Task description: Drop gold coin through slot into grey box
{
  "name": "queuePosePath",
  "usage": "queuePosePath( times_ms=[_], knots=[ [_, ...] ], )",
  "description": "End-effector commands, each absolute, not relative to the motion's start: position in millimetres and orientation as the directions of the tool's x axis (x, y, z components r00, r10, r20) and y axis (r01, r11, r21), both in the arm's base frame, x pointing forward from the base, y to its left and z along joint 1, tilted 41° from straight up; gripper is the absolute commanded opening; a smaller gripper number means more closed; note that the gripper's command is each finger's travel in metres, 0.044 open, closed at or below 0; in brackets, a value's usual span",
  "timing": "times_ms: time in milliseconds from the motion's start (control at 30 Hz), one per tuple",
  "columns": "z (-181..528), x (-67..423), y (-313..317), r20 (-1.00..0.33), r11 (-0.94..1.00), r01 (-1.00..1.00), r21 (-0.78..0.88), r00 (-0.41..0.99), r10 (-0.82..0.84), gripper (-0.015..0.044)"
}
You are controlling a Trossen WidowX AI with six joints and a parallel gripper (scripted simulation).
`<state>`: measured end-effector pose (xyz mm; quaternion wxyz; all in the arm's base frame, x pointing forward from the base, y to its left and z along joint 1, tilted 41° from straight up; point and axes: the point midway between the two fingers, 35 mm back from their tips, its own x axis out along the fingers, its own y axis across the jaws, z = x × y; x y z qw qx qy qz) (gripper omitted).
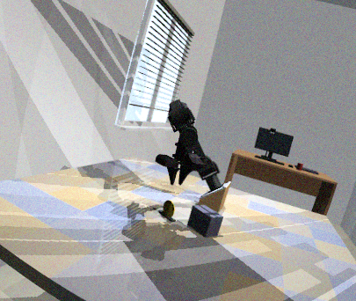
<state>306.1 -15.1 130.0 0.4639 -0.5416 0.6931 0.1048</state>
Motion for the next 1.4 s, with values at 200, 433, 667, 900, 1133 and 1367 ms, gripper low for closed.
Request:
queuePosePath(
  times_ms=[200, 433, 667, 900, 1133, 1367],
  knots=[
    [106.5, 309.8, -36.4, -0.752, 0.373, -0.855, -0.359, 0.028, -0.658, 0.0161],
    [95.6, 309.7, -47.1, -0.752, 0.373, -0.855, -0.359, 0.029, -0.658, 0.0161],
    [87.8, 311.1, -53.7, -0.753, 0.374, -0.855, -0.359, 0.029, -0.658, 0.0161],
    [79.2, 312.2, -61.0, -0.753, 0.374, -0.855, -0.359, 0.029, -0.657, 0.0161],
    [70.7, 312.9, -68.6, -0.753, 0.375, -0.855, -0.36, 0.029, -0.657, 0.0161],
    [62.2, 313.1, -76.4, -0.753, 0.374, -0.855, -0.36, 0.029, -0.658, 0.0161]
  ],
)
